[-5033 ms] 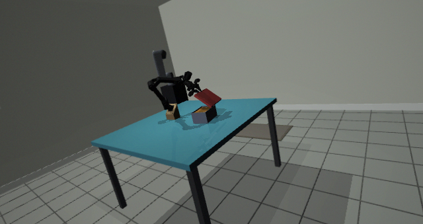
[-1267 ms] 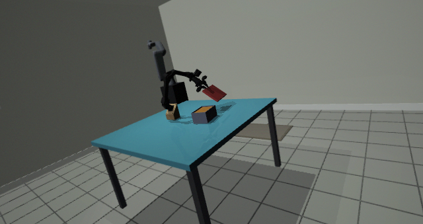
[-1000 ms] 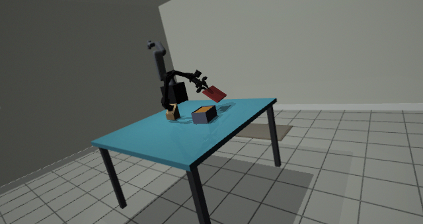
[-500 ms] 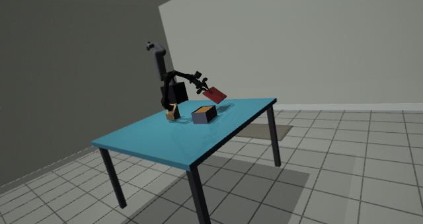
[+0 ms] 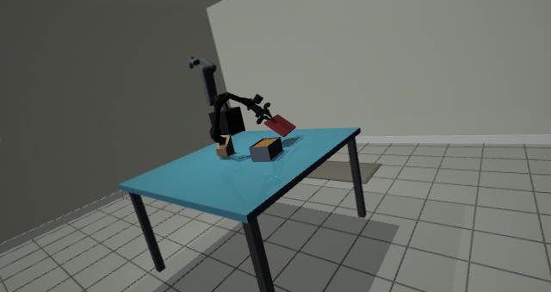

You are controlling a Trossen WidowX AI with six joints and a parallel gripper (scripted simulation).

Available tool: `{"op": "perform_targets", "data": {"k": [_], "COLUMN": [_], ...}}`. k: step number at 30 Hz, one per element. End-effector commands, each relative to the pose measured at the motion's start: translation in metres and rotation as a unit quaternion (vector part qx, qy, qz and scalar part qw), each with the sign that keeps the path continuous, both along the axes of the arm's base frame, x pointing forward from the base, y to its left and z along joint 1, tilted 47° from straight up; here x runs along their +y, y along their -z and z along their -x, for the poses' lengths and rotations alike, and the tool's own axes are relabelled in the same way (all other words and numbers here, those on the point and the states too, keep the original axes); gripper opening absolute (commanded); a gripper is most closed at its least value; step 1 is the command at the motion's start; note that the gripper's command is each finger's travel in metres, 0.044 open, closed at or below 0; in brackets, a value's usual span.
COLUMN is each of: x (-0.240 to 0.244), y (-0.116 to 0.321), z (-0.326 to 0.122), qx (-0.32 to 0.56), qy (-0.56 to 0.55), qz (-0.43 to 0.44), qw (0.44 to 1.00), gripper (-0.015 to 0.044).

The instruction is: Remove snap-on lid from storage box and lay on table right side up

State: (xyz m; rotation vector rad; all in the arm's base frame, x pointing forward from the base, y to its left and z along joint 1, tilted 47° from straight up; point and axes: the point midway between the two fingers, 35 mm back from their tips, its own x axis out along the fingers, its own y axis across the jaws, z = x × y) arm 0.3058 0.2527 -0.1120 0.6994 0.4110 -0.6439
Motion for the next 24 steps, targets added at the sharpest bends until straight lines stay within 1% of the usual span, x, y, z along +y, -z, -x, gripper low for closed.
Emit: {"op": "perform_targets", "data": {"k": [1,24], "x": [-0.002,-0.015], "y": [0.001,0.014], "z": [-0.001,0.0], "qx": [-0.003,-0.004], "qy": [-0.001,-0.001], "qz": [0.001,0.001], "qw": [1.0,1.0], "gripper": [0.0,0.0]}}
